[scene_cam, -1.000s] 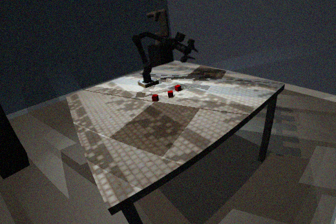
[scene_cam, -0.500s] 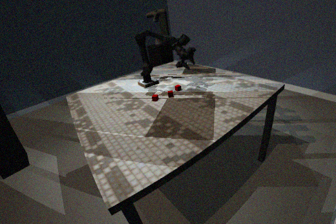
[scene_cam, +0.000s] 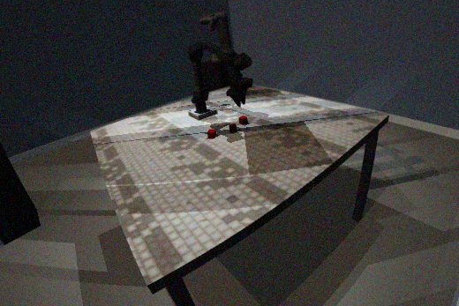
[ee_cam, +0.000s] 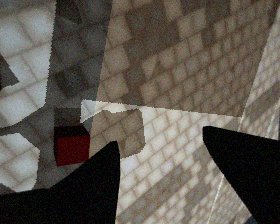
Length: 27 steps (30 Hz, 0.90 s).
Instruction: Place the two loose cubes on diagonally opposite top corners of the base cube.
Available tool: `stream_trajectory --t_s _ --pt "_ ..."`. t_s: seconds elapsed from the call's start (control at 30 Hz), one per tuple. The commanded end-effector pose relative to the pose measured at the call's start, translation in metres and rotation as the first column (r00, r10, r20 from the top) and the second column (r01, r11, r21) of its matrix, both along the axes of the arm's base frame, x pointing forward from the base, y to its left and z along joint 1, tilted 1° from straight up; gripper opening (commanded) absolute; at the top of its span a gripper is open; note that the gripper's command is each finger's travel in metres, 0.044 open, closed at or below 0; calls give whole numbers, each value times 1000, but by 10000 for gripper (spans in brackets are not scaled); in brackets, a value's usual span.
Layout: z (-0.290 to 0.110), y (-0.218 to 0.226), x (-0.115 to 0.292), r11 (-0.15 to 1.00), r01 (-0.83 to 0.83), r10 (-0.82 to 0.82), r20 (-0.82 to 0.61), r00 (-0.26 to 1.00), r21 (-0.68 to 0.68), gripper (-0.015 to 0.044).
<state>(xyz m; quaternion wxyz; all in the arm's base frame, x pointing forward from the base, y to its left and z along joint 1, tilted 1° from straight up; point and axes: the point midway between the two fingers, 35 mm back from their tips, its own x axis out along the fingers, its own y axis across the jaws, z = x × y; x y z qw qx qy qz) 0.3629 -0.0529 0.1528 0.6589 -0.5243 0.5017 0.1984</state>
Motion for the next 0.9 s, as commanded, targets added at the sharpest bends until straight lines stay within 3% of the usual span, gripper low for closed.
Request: stream_trajectory --t_s 0.0,0.23,0.5,0.77,0.87 --pt "-5 -32 -14 989 128 -123 -79 989 71 265" --pt "-10 -79 -47 919 353 -315 -212 925 176 265" --pt "-9 -121 -90 754 597 -494 -363 790 274 265" --pt "-10 -124 -94 735 617 -507 -376 776 282 265" --pt "-28 -125 -92 735 617 -507 -376 776 282 265"
